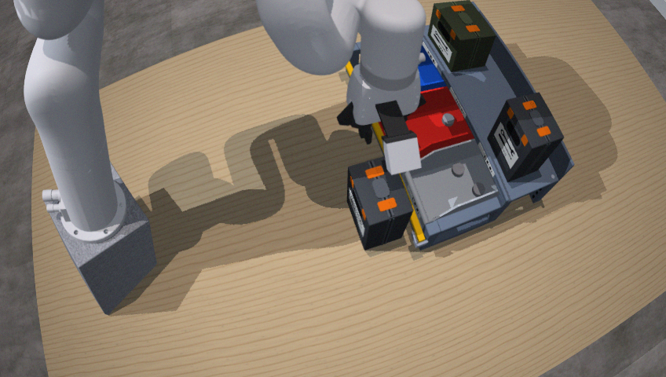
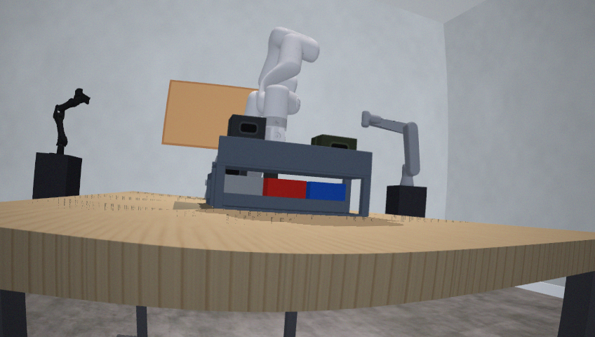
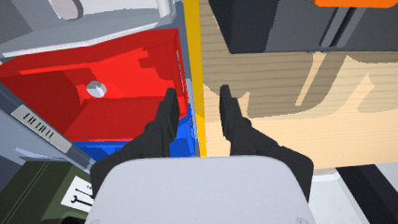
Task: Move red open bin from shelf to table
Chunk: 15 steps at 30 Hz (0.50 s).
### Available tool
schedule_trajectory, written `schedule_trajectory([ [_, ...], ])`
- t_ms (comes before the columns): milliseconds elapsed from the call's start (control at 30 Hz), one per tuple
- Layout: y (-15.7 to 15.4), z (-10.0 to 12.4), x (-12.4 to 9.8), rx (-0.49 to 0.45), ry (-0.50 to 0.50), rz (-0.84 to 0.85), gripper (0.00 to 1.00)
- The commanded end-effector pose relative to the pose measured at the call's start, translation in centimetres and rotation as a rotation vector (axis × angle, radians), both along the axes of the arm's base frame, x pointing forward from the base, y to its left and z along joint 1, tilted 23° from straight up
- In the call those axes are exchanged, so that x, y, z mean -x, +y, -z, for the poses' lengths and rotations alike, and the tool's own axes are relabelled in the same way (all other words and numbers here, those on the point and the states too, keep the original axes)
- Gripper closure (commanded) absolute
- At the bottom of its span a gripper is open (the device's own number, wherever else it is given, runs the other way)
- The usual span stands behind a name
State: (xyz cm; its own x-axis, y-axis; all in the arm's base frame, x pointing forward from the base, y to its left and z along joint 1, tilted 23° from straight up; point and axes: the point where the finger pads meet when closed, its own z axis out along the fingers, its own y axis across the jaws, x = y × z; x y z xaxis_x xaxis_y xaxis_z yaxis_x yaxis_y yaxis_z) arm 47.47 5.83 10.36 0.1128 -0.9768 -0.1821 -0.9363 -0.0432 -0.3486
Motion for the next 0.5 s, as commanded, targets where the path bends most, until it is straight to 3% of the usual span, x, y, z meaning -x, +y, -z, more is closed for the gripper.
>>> schedule_trajectory([
  [0,-0.05,-0.32,0.00,0.000,-0.003,0.000,0.53],
  [467,-0.08,-0.45,0.07,0.000,-0.003,0.000,0.53],
])
